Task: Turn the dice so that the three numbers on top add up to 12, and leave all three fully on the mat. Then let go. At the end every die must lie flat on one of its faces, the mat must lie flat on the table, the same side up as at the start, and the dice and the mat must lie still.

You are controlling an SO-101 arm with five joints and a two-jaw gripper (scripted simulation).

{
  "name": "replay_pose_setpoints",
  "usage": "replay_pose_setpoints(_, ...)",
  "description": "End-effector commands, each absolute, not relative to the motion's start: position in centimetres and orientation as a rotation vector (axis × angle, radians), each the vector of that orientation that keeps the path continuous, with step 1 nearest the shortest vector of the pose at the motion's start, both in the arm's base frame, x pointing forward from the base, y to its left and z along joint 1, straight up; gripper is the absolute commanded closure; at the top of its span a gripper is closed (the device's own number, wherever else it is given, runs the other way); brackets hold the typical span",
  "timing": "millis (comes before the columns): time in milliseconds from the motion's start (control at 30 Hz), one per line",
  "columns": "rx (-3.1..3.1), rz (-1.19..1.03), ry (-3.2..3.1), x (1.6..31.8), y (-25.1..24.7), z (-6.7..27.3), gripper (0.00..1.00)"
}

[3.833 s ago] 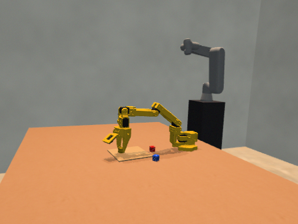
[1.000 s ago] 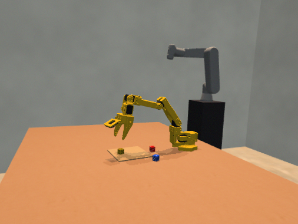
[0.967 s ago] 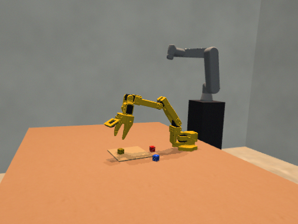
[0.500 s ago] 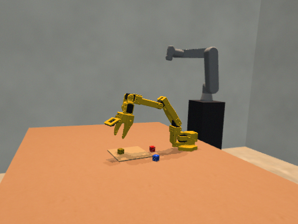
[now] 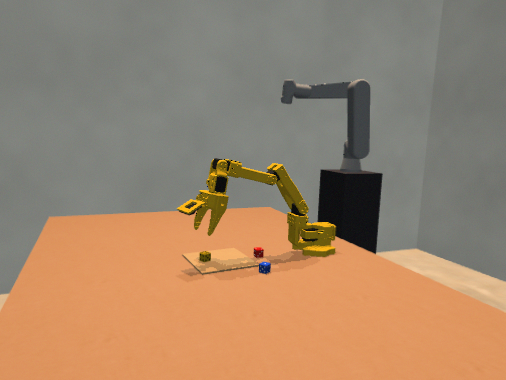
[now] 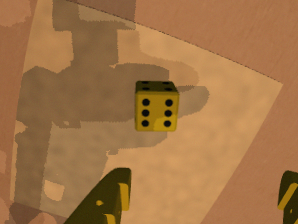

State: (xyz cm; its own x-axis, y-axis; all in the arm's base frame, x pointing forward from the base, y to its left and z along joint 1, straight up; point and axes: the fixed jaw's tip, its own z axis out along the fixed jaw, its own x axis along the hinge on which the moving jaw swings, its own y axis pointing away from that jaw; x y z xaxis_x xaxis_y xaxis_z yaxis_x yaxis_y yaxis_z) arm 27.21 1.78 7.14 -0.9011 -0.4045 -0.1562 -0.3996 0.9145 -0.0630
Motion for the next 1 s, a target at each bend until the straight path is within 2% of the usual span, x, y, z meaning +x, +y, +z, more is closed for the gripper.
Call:
replay_pose_setpoints(0,-0.671,-0.055,2.845,27.1,2.3,8.7,0.71)
replay_pose_setpoints(400,-1.094,-0.059,2.765,25.4,4.3,8.4,0.71)
replay_pose_setpoints(967,-2.137,-0.056,2.182,20.4,8.3,7.5,0.71)
